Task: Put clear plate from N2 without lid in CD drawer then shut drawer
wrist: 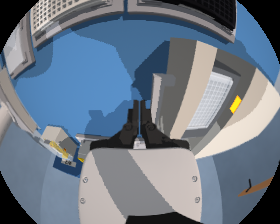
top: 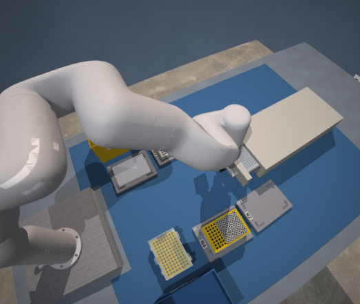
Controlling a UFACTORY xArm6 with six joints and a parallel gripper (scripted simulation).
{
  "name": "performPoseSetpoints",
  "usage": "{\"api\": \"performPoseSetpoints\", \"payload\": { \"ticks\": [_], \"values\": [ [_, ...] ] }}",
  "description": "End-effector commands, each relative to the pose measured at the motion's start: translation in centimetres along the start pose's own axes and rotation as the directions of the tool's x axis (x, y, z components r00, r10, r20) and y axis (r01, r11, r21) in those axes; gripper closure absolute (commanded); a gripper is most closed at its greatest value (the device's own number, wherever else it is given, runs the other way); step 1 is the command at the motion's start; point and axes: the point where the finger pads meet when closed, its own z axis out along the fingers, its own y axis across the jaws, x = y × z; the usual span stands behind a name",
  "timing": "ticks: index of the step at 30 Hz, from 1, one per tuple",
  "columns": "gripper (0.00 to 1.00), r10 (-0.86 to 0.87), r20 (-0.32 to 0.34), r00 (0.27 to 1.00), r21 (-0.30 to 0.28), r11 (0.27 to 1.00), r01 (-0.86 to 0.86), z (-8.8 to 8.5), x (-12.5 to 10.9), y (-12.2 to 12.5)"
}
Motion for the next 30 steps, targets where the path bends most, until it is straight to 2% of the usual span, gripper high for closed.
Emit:
{"api": "performPoseSetpoints", "payload": {
  "ticks": [1, 21, 30],
  "values": [
    [1.00, 0.000, 0.000, 1.000, -0.005, 1.000, 0.000, -0.2, 0.0, 0.7],
    [1.00, 0.000, 0.000, 1.000, -0.005, 1.000, 0.000, -0.2, 0.0, 3.7],
    [1.00, 0.000, 0.000, 1.000, -0.005, 1.000, 0.000, -0.2, 0.0, 4.1]
  ]
}}
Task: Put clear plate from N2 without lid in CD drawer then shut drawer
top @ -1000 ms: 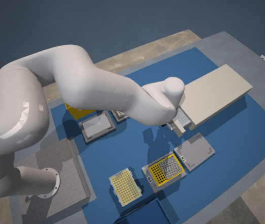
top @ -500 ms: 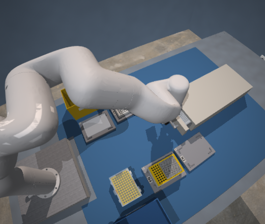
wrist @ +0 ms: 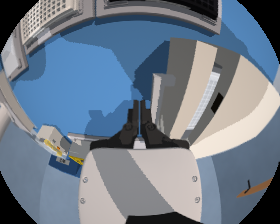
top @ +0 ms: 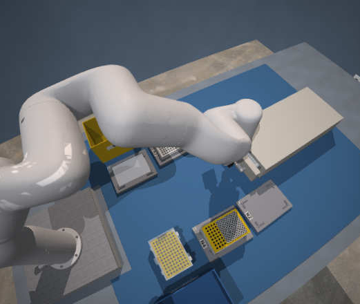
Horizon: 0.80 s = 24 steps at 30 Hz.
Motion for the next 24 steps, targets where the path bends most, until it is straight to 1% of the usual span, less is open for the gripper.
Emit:
{"api": "performPoseSetpoints", "payload": {
  "ticks": [1, 12, 24],
  "values": [
    [1.00, 0.000, 0.000, 1.000, -0.005, 1.000, 0.000, -0.2, 0.0, 0.6],
    [1.00, 0.000, 0.000, 1.000, -0.005, 1.000, 0.000, -0.3, 0.0, 2.5],
    [1.00, 0.000, 0.000, 1.000, -0.005, 1.000, 0.000, -0.3, 0.0, 2.5]
  ]
}}
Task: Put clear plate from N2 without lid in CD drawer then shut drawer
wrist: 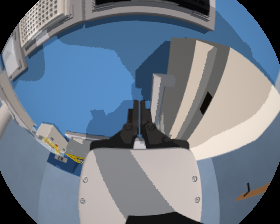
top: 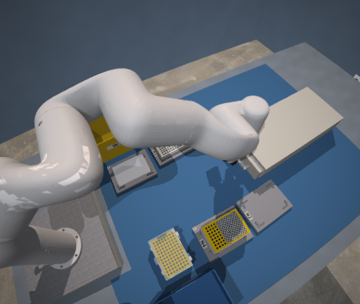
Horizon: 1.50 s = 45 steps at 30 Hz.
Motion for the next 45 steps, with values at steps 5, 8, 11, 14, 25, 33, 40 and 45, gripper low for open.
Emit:
{"api": "performPoseSetpoints", "payload": {
  "ticks": [5, 8, 11, 14, 25, 33, 40, 45],
  "values": [
    [1.00, 0.000, 0.000, 1.000, -0.030, 1.000, 0.000, -0.4, 0.0, 0.8],
    [1.00, 0.000, 0.000, 1.000, -0.030, 1.000, 0.000, -0.4, 0.0, 0.9],
    [1.00, 0.000, 0.000, 1.000, -0.030, 1.000, 0.000, -0.4, 0.0, 0.9],
    [1.00, 0.000, 0.000, 1.000, -0.030, 1.000, 0.000, -0.4, 0.0, 0.9],
    [1.00, 0.000, 0.000, 1.000, -0.030, 1.000, 0.000, -0.4, 0.0, 0.9],
    [1.00, 0.000, 0.000, 1.000, -0.030, 1.000, 0.000, -0.3, 0.0, 0.7],
    [1.00, 0.000, 0.000, 1.000, -0.030, 1.000, 0.000, -0.3, 0.0, -0.5],
    [1.00, 0.000, 0.000, 1.000, -0.030, 1.000, 0.000, -0.3, 0.0, -1.0]
  ]
}}
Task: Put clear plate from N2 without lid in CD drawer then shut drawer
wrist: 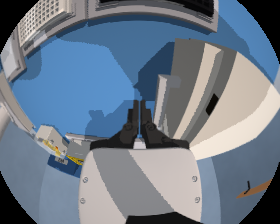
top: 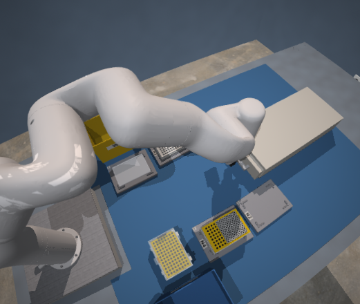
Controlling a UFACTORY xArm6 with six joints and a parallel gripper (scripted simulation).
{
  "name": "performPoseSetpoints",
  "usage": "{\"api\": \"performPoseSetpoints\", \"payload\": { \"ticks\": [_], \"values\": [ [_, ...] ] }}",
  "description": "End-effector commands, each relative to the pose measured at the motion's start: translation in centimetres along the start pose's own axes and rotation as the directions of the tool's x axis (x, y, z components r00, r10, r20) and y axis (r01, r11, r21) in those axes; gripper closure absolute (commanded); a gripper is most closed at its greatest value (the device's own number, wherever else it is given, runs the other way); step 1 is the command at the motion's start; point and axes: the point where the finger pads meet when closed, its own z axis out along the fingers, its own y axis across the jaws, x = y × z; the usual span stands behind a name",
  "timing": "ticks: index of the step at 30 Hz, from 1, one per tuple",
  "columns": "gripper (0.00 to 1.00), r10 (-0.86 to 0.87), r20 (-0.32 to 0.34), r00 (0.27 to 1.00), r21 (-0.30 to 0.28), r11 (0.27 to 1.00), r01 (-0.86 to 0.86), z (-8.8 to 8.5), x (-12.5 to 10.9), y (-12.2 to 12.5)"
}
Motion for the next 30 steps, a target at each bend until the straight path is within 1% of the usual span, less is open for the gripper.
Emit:
{"api": "performPoseSetpoints", "payload": {
  "ticks": [1, 30],
  "values": [
    [1.00, 0.000, 0.000, 1.000, -0.010, 1.000, 0.000, -0.5, 0.0, -0.5],
    [1.00, 0.000, 0.000, 1.000, -0.009, 1.000, 0.000, -0.5, 0.0, -4.7]
  ]
}}
